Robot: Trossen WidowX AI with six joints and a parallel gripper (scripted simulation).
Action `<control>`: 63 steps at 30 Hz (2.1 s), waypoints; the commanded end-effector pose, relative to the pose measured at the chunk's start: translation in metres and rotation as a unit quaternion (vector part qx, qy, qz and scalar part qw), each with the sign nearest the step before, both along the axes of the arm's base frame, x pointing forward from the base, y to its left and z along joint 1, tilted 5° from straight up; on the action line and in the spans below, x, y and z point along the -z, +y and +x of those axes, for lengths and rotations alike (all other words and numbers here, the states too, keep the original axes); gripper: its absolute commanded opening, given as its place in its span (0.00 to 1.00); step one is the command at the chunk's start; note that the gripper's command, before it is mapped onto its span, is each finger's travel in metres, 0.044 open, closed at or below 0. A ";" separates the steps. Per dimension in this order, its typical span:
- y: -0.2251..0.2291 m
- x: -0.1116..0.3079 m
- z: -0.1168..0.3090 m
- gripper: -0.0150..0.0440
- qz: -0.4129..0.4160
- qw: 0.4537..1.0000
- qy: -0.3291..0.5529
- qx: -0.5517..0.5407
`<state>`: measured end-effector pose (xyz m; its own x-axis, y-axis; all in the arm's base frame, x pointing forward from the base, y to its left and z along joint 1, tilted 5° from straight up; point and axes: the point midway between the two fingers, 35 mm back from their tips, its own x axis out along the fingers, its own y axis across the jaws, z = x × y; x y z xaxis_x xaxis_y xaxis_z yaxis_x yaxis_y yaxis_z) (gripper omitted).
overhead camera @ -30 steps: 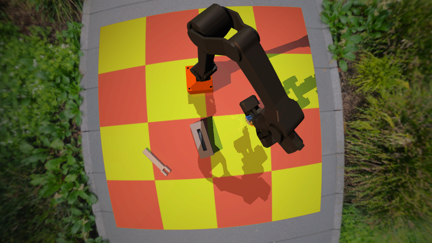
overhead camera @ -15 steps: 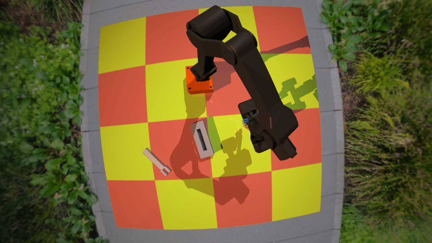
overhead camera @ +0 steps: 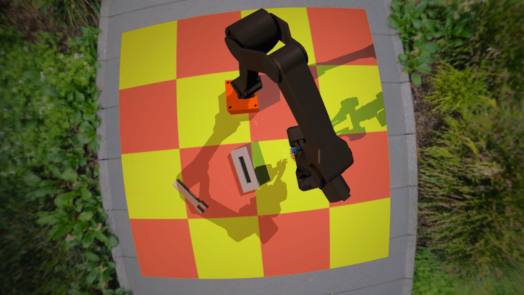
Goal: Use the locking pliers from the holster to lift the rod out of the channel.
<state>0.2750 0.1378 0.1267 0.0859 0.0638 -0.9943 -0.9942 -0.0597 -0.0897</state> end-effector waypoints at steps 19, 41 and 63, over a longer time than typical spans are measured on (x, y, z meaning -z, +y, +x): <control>-0.029 0.000 0.015 0.80 0.009 0.993 0.007 0.120; -0.061 0.001 0.026 0.80 0.016 0.972 0.015 0.235; -0.094 0.003 0.033 0.80 0.022 0.938 0.021 0.346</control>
<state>0.3055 0.0481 0.1225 0.0790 0.0440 -0.9959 -0.8195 0.5717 -0.0397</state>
